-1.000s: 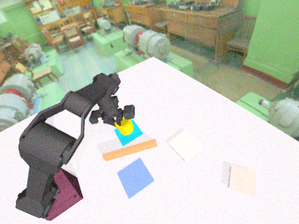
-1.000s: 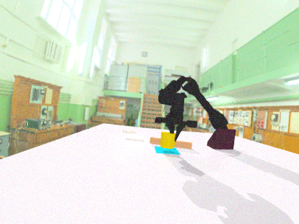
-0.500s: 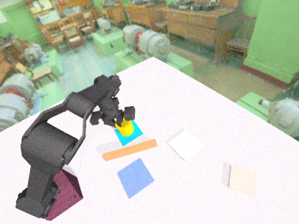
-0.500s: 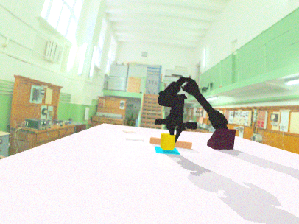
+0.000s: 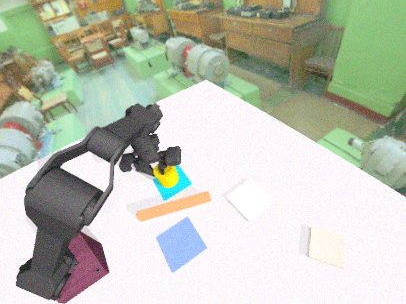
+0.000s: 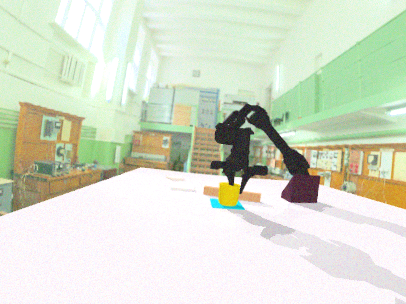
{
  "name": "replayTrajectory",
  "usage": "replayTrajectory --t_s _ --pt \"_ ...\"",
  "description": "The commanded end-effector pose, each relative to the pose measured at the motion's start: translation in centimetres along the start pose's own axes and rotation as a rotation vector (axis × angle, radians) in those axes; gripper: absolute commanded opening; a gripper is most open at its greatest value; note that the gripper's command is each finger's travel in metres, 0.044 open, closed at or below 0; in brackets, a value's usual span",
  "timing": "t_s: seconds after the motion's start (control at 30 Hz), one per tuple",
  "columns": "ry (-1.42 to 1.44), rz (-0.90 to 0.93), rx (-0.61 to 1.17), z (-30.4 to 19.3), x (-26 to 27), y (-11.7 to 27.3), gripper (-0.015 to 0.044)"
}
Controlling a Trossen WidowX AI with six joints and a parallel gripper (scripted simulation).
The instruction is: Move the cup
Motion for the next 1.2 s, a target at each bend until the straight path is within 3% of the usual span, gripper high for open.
replayTrajectory --t_s 0.0,1.17 --pt "-0.001 0.000 0.000 0.0 0.0 0.0 0.0147" --pt "0.005 -0.002 0.005 0.1 0.0 4.8 0.0147"
Point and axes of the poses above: the point midway between the two fingers, 35 mm back from their tips, its own y axis back along the fingers, its own x axis across the jaws, z = x × y, the point moved 10 cm from there along y, back along the fingers, and after that the axes turned 12 degrees about -y, right-handed, at the moved point
